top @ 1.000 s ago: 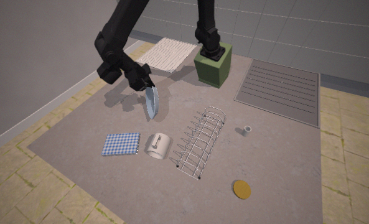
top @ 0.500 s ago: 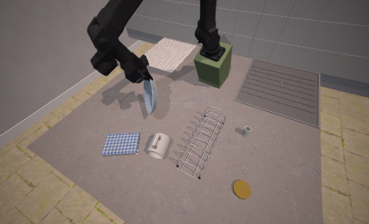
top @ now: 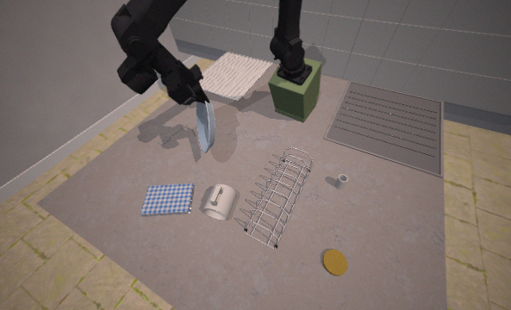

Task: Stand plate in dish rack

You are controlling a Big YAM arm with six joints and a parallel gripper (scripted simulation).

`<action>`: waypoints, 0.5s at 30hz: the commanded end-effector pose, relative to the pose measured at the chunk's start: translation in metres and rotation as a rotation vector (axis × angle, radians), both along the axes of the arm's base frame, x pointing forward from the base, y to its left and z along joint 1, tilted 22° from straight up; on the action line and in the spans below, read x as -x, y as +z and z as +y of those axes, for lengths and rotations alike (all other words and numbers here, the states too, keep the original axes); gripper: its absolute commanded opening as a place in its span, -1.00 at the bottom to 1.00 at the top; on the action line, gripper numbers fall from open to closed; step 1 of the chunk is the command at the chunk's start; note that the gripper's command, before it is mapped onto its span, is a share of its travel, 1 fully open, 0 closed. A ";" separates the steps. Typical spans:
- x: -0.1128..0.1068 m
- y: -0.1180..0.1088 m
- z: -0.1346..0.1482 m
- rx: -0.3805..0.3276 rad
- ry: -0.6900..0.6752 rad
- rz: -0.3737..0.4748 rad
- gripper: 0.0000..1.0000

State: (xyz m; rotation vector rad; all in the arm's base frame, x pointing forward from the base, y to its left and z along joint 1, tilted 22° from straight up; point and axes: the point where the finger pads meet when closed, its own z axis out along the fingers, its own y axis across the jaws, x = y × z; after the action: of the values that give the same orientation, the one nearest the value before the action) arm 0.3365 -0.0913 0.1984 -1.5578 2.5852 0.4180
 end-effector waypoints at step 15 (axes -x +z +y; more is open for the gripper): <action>-0.001 0.053 -0.009 0.032 -0.001 -0.074 -1.00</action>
State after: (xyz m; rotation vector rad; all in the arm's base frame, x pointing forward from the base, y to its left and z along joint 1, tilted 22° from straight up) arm 0.3305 -0.0913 0.2150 -1.5601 2.5834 0.4177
